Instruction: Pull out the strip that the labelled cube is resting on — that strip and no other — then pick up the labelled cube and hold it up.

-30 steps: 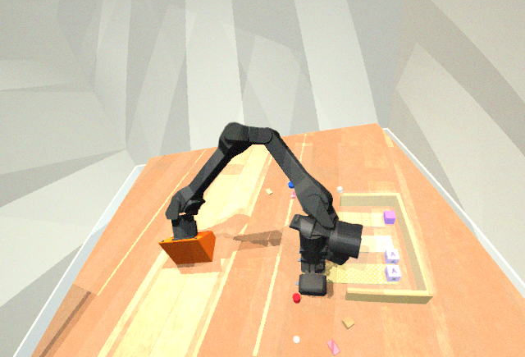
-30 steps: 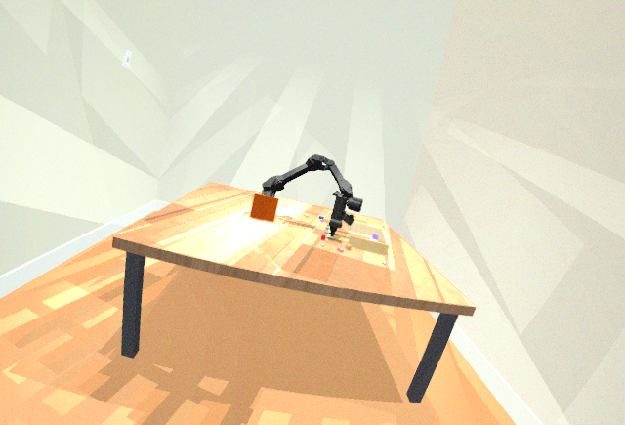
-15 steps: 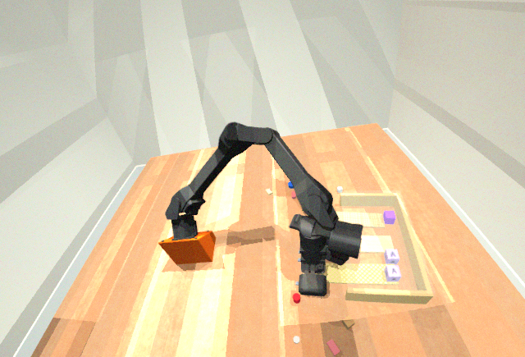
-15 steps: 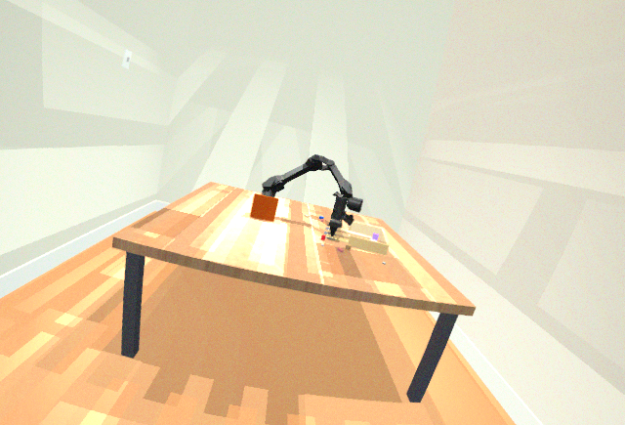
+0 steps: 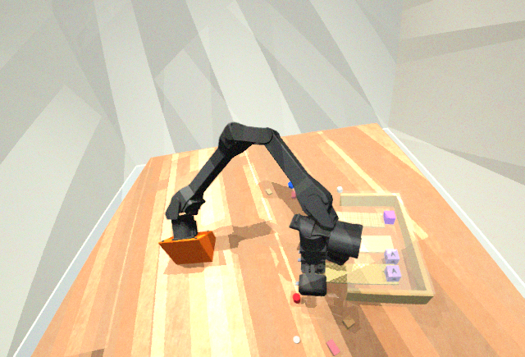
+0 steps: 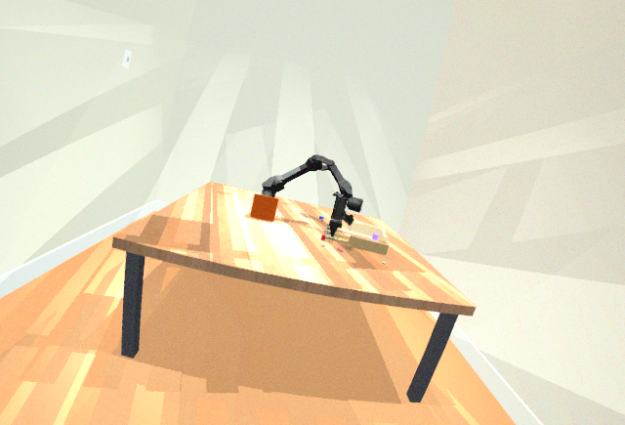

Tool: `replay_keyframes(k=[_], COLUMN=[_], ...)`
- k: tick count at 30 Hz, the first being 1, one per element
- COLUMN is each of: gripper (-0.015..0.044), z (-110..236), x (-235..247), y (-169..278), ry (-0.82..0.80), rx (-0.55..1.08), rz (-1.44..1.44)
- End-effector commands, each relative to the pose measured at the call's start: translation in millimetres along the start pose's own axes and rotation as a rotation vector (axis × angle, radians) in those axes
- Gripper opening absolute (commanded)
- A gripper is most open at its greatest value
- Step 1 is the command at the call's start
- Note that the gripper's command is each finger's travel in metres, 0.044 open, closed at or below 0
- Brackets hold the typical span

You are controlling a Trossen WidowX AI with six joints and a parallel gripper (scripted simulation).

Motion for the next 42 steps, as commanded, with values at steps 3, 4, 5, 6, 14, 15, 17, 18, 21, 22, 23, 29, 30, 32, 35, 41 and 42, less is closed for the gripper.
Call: replay_keyframes(k=[3,4,5,6,14,15,17,18,21,22,23,29,30,32,35,41,42], gripper=[0.0000,0.0000,0.0000,0.0000,0.0000,0.0000,0.0000,0.0000,0.0000,0.0000,0.0000,0.0000,0.0000,0.0000,0.0000,0.0000,0.0000], z=[-3.0,-3.1,-3.2,-3.3,-4.1,-4.2,-4.4,-4.5,-4.8,-4.9,-5.0,-5.6,-5.7,-5.9,-6.2,-6.4,-6.4], x=[-0.6,-0.6,-0.6,-0.6,-0.6,-0.6,-0.6,-0.6,-0.6,-0.6,-0.6,-0.5,-0.5,-0.5,-0.4,-0.4,-0.3], y=[0.1,0.1,0.0,0.0,-0.5,-0.6,-0.8,-0.9,-1.3,-1.4,-1.7,-2.9,-3.1,-3.7,-4.6,-1.9,-0.3], ry=[-0.004,-0.004,-0.004,-0.004,-0.004,-0.004,-0.004,-0.004,-0.004,-0.004,-0.004,-0.004,-0.004,-0.004,-0.005,-0.005,-0.005], rx=[0.003,0.003,0.003,0.003,0.003,0.003,0.003,0.003,0.003,0.003,0.003,0.003,0.003,0.003,0.003,0.003,0.003], rz=[-0.006,-0.006,-0.006,-0.006,-0.006,-0.006,-0.006,-0.006,-0.006,-0.006,-0.006,-0.006,-0.006,-0.006,-0.005,-0.006,-0.006])
Point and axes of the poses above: the point midway between the two fingers, 35 mm back from their tips, its own z axis back along the fingers, its own x axis across the jaws, y = z × x, the point moved 8 cm from there along z, back along the fingers
